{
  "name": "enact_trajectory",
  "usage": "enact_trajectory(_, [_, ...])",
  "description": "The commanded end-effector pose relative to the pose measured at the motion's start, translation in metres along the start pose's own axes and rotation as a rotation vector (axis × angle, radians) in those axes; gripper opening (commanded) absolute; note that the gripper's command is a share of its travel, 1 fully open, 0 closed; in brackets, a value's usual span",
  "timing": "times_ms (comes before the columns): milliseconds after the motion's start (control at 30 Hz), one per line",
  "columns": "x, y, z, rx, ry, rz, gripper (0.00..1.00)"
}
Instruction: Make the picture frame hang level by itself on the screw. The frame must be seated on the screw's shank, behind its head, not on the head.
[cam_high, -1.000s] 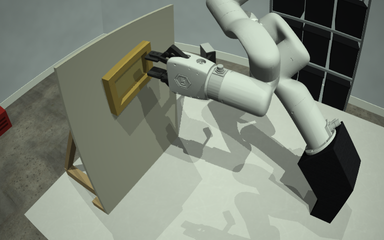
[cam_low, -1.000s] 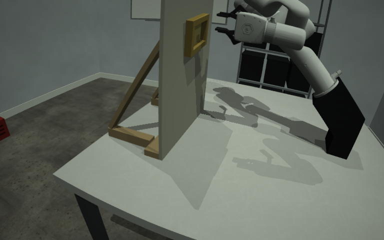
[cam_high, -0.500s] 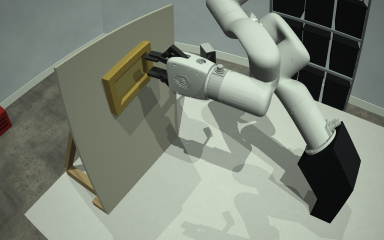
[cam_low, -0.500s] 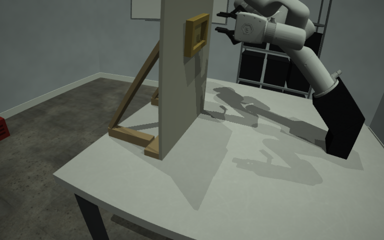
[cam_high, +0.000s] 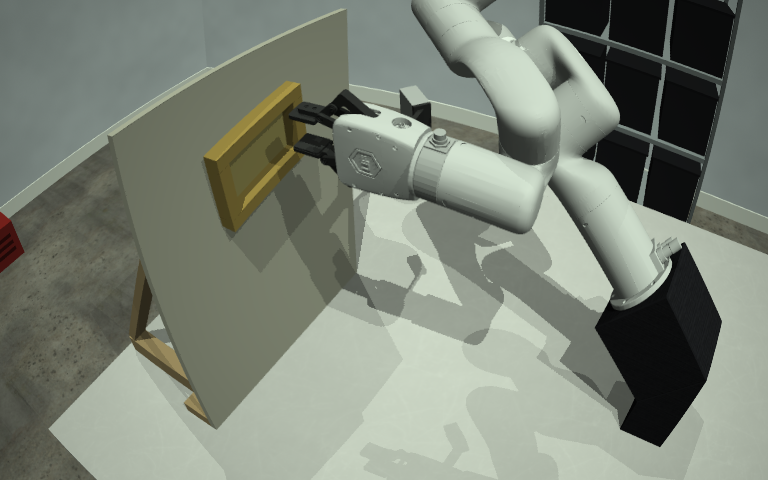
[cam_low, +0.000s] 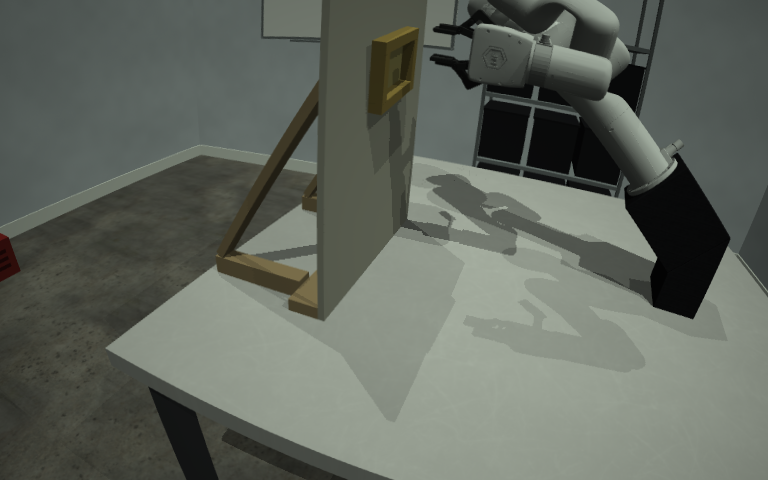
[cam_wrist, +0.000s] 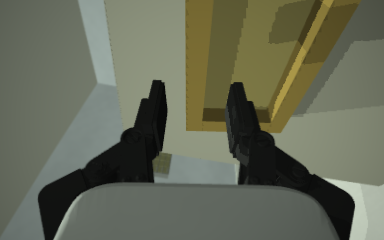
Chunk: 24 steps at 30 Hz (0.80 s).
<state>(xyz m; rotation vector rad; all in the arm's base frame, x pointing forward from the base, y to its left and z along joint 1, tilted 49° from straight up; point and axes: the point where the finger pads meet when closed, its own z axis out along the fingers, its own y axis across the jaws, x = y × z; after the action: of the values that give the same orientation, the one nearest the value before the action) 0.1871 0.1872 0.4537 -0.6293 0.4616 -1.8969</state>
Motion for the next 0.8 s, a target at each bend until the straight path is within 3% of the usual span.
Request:
enact_trajectory(0, [0.0,-0.001,0.0,0.0,0.001,0.002,0.5])
enact_trajectory(767, [0.0,-0.001,0.015,0.0,0.001,0.002,0.5])
